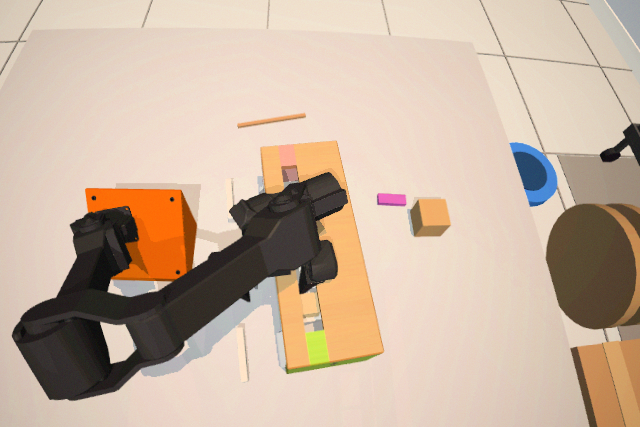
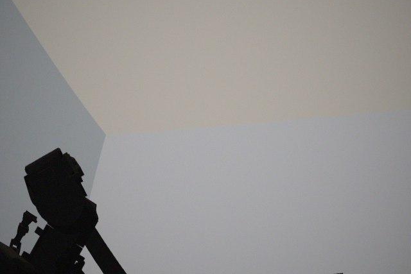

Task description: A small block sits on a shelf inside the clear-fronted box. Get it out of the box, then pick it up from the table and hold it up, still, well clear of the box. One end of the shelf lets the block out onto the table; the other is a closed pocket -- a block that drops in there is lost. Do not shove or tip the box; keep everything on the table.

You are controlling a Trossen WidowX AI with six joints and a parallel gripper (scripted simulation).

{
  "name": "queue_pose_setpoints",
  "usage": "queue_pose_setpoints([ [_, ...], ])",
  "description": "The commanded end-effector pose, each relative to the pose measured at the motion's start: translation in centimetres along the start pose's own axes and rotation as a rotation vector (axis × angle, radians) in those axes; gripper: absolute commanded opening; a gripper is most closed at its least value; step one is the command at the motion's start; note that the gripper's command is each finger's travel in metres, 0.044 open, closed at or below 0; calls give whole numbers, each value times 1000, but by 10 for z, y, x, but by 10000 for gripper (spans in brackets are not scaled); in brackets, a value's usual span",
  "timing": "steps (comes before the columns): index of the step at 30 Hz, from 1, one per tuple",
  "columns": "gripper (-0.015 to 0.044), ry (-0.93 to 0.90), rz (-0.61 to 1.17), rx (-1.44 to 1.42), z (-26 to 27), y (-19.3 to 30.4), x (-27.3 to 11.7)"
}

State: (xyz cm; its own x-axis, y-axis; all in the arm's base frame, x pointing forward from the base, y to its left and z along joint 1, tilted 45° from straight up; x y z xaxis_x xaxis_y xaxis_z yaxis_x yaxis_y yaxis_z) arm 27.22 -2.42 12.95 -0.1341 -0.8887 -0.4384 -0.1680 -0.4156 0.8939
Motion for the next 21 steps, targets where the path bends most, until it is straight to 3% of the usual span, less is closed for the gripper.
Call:
queue_pose_setpoints([
  [1,400,6,4,1,-1,6,1],
  [21,400,6,6,1,-7,33,11],
])
Point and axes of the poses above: the point midway between the two fingers, 35 mm back from their tips, its own x axis out along the fingers, its own z axis across the jaws, y = z × x, the point moved 10 cm from there along -x, back along the fingers, and after that the axes turned 11 degrees about x, right-handed, at the moved point
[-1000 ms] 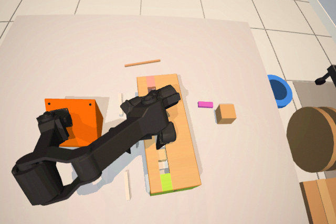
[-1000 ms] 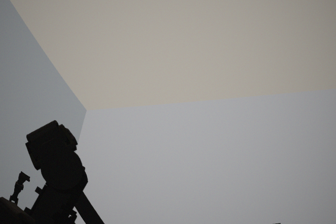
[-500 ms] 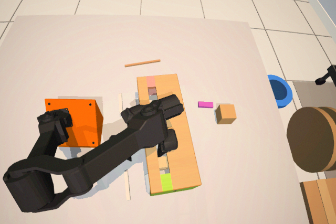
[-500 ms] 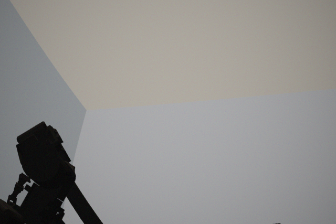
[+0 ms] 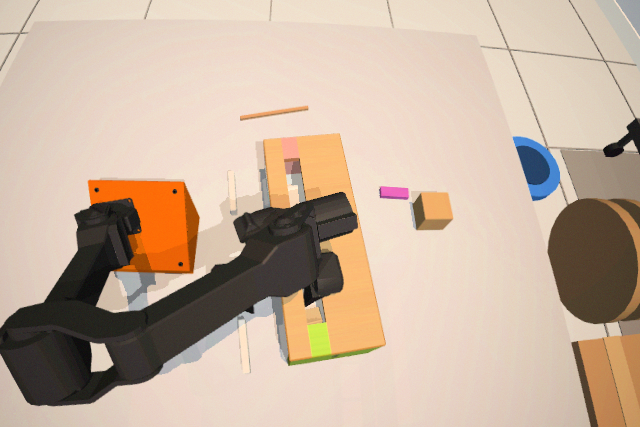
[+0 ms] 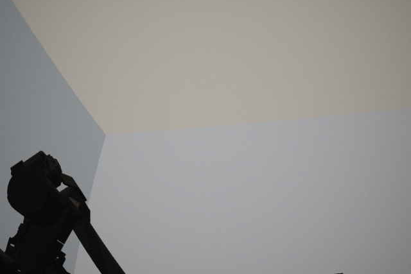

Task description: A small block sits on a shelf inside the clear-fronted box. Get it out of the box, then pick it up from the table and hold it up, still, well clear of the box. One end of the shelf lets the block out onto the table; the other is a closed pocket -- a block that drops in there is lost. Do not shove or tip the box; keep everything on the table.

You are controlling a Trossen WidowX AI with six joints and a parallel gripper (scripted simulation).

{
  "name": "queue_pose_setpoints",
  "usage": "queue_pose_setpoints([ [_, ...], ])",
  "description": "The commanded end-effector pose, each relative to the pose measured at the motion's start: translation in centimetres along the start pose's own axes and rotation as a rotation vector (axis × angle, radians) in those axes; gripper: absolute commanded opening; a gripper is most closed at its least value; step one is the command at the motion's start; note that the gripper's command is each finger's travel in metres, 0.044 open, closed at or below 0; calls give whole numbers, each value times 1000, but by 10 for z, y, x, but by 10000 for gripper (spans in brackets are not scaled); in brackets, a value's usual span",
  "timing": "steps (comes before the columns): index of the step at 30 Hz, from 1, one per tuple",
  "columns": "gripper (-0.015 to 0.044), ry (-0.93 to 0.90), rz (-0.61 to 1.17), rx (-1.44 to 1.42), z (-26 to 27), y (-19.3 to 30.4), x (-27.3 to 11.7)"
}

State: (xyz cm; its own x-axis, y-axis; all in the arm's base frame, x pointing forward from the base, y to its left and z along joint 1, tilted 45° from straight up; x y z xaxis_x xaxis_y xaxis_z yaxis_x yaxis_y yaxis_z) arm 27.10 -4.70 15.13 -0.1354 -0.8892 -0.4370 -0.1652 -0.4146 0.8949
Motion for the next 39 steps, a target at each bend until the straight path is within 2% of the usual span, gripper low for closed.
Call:
queue_pose_setpoints([
  [1,400,7,4,4,-2,6,1],
  [7,400,7,1,3,-3,12,-3],
  [14,400,-1,-3,-2,-5,27,-58],
  [19,400,11,0,-6,-4,26,-58],
  [20,374,11,-3,14,-4,26,-58],
  [23,295,6,-40,301,-2,34,-56],
  [24,285,1,-56,425,0,37,-56],
  [32,285,-88,-183,1408,10,59,-52],
  [39,285,-264,-269,2257,20,76,-50],
])
Point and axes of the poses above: the point midway between the two fingers, 35 mm back from their tips, its own x axis out along the fingers, its own z axis across the jaws, y = z × x, the point moved 10 cm from there along -x, back along the fingers, and after that the axes turned 11 degrees about x, right-handed, at the moved point
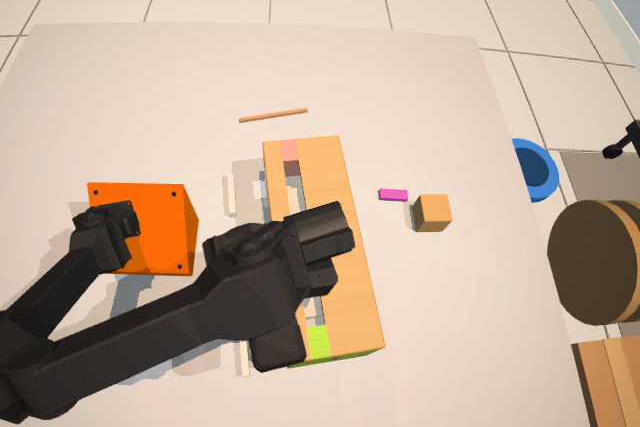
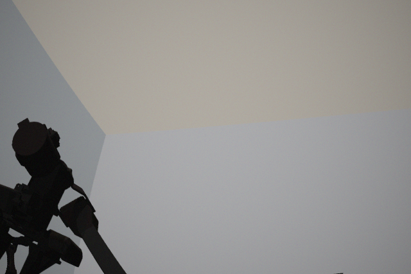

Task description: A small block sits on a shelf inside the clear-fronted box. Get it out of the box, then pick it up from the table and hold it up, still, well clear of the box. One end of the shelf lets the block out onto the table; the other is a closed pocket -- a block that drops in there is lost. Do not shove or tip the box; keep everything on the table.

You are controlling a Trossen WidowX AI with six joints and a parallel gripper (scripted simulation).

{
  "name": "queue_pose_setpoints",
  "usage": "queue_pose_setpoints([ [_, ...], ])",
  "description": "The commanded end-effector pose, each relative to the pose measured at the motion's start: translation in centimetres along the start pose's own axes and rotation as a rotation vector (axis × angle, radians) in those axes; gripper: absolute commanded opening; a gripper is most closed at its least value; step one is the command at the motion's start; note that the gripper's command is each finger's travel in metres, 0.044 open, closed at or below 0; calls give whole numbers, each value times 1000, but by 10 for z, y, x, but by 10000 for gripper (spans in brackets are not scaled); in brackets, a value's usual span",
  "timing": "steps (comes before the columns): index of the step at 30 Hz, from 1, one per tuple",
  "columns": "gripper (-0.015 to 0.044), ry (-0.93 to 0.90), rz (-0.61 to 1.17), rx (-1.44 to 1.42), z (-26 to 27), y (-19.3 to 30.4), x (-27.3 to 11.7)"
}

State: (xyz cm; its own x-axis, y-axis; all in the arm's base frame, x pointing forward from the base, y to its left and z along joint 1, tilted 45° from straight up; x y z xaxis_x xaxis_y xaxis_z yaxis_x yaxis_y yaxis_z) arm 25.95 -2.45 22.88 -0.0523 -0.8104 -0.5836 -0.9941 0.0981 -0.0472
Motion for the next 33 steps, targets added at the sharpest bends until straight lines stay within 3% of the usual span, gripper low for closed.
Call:
queue_pose_setpoints([
  [1,285,-133,-18,913,-16,14,0],
  [6,285,-210,7,1470,-31,22,1],
  [26,285,-489,295,3090,-68,49,0],
  [33,285,-511,340,3211,-70,50,0],
])
Point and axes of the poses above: the point midway between the two fingers, 35 mm back from their tips, its own x axis out along the fingers, its own z axis across the jaws, y = z × x, the point moved 10 cm from there along -x, back along the fingers, and after that the axes turned 11 degrees about x, right-handed, at the moved point
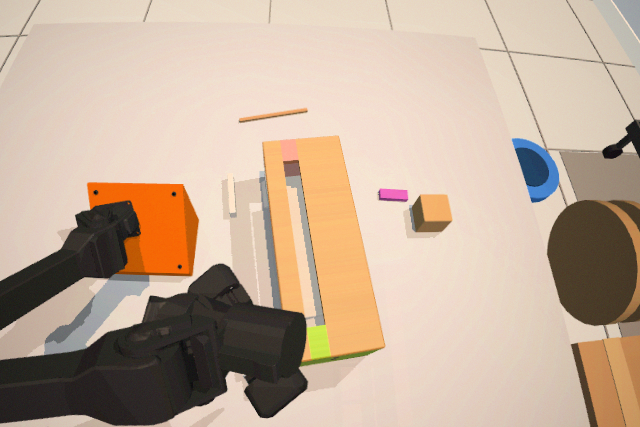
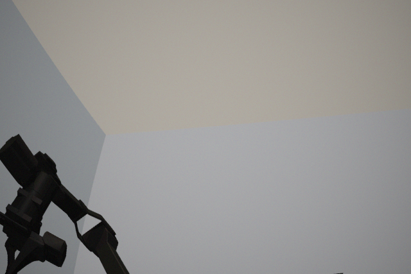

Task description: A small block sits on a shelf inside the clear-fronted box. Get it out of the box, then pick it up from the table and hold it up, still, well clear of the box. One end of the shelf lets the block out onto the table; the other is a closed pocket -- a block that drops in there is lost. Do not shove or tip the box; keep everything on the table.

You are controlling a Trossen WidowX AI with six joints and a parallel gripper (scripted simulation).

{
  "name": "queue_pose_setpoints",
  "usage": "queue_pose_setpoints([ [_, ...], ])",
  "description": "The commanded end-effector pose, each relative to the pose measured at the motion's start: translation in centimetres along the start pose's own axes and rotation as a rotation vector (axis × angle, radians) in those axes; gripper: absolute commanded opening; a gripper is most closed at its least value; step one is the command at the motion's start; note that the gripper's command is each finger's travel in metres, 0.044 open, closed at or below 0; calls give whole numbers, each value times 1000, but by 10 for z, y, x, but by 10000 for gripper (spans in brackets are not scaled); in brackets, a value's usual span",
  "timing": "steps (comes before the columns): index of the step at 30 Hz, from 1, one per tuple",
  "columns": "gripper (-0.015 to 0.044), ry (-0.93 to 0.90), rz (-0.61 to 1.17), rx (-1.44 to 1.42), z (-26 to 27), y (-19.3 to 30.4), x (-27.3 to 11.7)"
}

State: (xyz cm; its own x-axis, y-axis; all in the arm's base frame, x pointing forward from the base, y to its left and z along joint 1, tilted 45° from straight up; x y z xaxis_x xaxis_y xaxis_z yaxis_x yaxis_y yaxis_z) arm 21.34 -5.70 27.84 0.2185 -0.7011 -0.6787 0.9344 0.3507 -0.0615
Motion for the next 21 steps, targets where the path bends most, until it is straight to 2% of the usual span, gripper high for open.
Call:
queue_pose_setpoints([
  [1,285,11,71,502,2,-11,-4],
  [11,285,12,71,502,2,-12,-1],
  [18,285,10,71,503,-10,-41,75],
  [21,285,5,72,501,-12,-45,82],
])
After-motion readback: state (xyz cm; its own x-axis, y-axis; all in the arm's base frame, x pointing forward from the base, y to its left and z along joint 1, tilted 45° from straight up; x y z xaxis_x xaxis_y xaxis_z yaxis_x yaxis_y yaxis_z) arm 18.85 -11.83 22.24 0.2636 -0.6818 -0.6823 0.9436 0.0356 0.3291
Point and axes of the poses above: the point midway between the two fingers, 35 mm back from their tips, its own x axis out along the fingers, its own z axis across the jaws, y = z × x, the point moved 10 cm from there along -x, back along the fingers, and after that the axes turned 11 degrees about x, right-handed, at the moved point
